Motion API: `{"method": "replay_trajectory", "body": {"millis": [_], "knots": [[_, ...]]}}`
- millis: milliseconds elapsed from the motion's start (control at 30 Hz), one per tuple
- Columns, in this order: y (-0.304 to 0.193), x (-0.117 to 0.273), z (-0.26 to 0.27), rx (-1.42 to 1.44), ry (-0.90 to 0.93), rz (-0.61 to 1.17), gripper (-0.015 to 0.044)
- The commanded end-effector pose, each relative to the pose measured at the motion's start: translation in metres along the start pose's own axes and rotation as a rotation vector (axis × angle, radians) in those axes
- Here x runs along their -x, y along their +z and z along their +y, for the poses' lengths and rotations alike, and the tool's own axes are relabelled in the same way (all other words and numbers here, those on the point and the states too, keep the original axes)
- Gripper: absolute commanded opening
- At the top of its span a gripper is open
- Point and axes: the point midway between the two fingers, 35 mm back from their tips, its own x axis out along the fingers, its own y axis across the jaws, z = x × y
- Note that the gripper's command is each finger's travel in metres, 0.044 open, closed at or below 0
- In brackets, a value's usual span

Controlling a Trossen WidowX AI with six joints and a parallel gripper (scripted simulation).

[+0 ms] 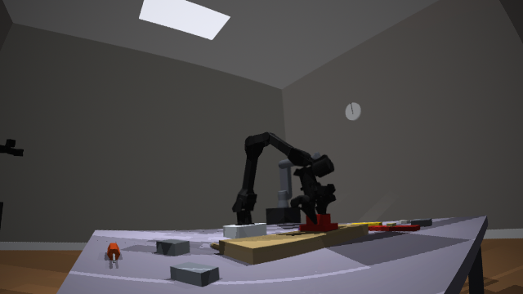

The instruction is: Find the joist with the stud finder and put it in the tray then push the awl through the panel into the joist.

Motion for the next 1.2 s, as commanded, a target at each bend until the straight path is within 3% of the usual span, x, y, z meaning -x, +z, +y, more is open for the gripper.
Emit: {"method": "replay_trajectory", "body": {"millis": [0, 1167], "knots": [[-0.001, 0.000, -0.007, 0.001, -0.002, 0.000, 0.0000], [-0.001, 0.000, -0.061, 0.002, -0.007, 0.000, 0.0000]]}}
